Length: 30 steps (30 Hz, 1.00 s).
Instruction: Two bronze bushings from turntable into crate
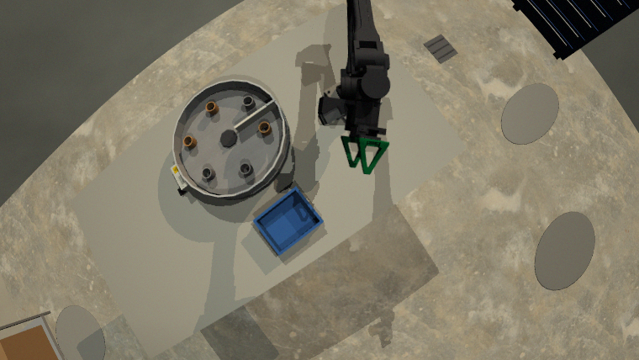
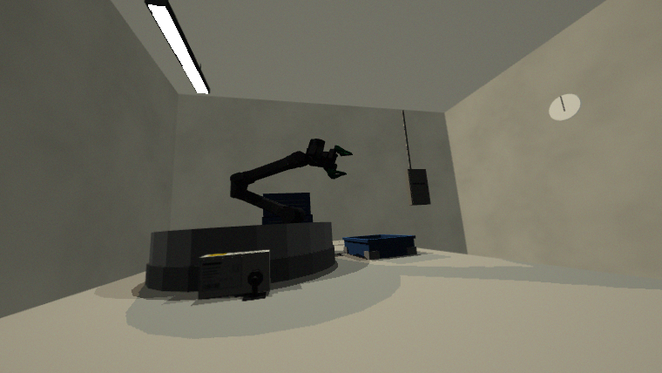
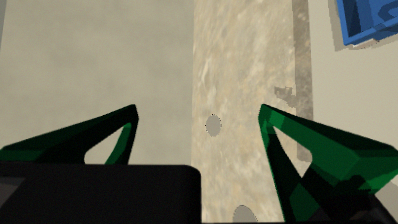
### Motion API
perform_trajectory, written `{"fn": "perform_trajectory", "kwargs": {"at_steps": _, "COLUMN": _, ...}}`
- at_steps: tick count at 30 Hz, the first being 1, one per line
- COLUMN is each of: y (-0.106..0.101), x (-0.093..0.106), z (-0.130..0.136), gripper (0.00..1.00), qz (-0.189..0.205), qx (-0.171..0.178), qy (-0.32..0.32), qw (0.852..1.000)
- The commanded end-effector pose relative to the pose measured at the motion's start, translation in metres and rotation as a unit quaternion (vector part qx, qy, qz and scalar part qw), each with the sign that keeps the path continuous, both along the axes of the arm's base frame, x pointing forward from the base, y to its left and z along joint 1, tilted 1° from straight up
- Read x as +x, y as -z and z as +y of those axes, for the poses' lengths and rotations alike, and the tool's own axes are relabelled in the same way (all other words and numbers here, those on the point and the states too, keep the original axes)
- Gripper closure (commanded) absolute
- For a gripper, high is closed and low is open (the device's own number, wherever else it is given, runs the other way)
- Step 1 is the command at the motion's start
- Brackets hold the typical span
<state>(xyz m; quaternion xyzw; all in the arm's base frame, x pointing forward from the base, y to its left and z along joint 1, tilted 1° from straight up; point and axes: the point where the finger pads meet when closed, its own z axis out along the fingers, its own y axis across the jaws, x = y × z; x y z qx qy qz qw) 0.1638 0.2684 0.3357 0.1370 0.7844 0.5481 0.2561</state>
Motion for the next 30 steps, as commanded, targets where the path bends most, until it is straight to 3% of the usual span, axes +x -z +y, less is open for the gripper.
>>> {"fn": "perform_trajectory", "kwargs": {"at_steps": 1, "y": -0.004, "x": 0.000, "z": 0.000, "gripper": 0.00, "qz": -0.002, "qx": 0.003, "qy": 0.000, "qw": 1.000}}
{"fn": "perform_trajectory", "kwargs": {"at_steps": 17, "y": -0.004, "x": 0.000, "z": 0.000, "gripper": 0.00, "qz": -0.002, "qx": 0.003, "qy": 0.000, "qw": 1.000}}
{"fn": "perform_trajectory", "kwargs": {"at_steps": 18, "y": -0.024, "x": 0.000, "z": 0.000, "gripper": 0.00, "qz": -0.010, "qx": 0.018, "qy": 0.000, "qw": 1.000}}
{"fn": "perform_trajectory", "kwargs": {"at_steps": 21, "y": -0.036, "x": 0.006, "z": -0.001, "gripper": 0.00, "qz": -0.018, "qx": 0.012, "qy": 0.006, "qw": 1.000}}
{"fn": "perform_trajectory", "kwargs": {"at_steps": 26, "y": -0.029, "x": 0.028, "z": -0.008, "gripper": 0.00, "qz": -0.036, "qx": -0.044, "qy": 0.026, "qw": 0.998}}
{"fn": "perform_trajectory", "kwargs": {"at_steps": 30, "y": -0.017, "x": 0.066, "z": -0.025, "gripper": 0.00, "qz": -0.057, "qx": -0.143, "qy": 0.053, "qw": 0.987}}
